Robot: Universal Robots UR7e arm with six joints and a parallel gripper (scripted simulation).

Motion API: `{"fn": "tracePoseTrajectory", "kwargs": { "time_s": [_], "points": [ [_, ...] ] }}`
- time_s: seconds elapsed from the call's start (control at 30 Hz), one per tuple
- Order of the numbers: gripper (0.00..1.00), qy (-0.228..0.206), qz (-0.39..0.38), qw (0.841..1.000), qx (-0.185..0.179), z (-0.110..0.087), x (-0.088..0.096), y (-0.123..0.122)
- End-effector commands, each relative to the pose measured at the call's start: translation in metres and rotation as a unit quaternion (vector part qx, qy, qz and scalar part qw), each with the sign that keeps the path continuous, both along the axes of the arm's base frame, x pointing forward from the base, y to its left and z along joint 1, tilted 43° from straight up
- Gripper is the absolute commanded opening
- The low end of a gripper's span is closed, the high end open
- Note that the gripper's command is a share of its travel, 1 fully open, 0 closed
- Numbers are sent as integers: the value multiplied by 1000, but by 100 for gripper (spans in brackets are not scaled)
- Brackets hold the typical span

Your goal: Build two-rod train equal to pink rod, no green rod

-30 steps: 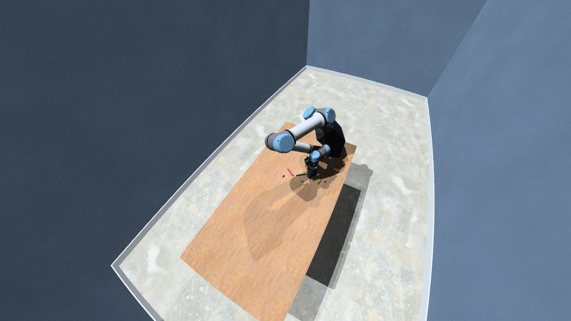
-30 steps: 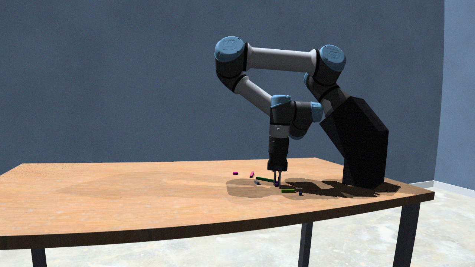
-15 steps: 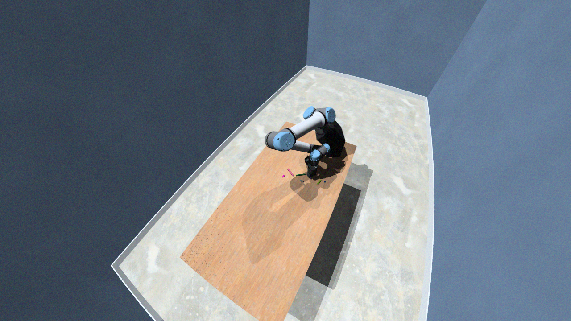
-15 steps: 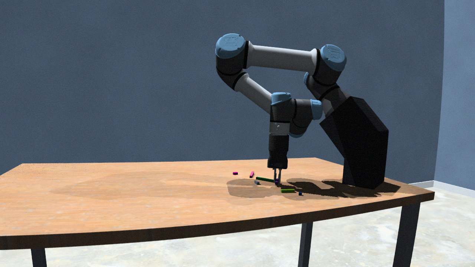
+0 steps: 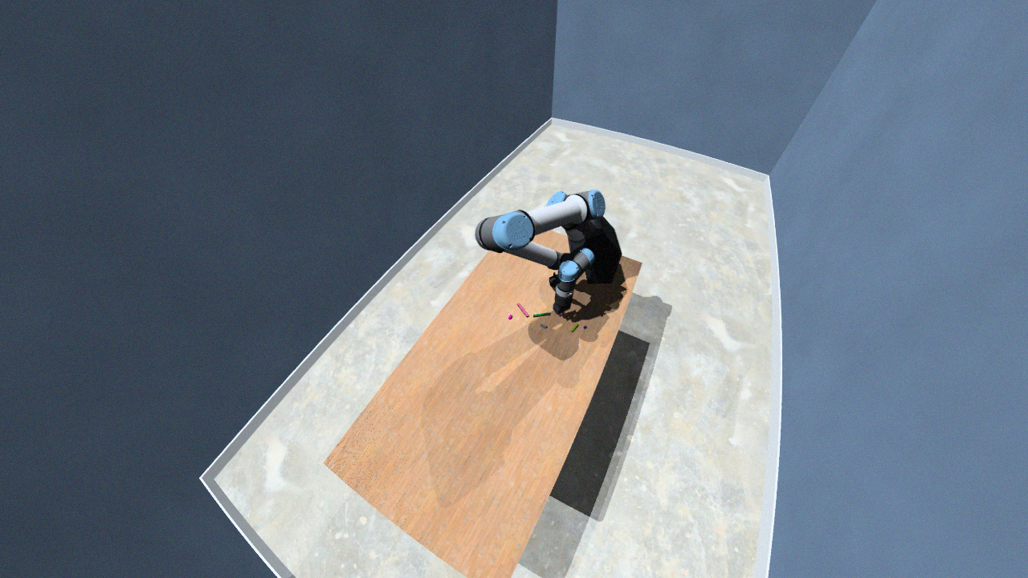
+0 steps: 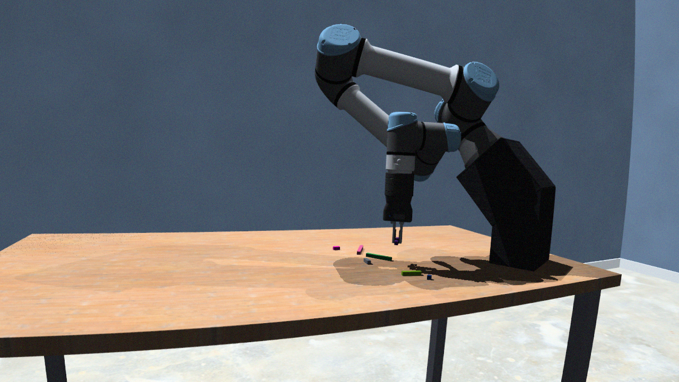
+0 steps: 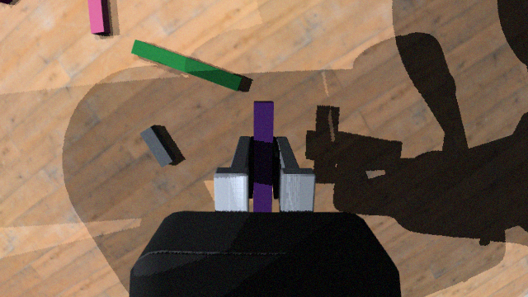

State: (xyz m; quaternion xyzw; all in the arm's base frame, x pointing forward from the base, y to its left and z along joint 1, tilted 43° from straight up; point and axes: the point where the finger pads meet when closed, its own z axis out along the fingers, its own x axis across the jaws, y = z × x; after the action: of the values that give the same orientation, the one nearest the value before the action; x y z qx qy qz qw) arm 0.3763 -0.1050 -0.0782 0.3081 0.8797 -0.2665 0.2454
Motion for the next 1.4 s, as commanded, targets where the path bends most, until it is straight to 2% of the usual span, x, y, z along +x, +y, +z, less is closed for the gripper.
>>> {"fn": "tracePoseTrajectory", "kwargs": {
  "time_s": [0.0,0.3,0.83,0.97,1.1,1.37],
  "points": [
    [24,0,0,1000,0,15,-6,13],
    [24,0,0,1000,0,28,-10,24],
    [24,4,5,1000,-2,29,-9,25],
    [24,17,20,1000,-7,30,-4,25],
    [24,66,80,994,-29,34,17,28],
    [24,135,161,976,-59,42,47,33]
  ]
}}
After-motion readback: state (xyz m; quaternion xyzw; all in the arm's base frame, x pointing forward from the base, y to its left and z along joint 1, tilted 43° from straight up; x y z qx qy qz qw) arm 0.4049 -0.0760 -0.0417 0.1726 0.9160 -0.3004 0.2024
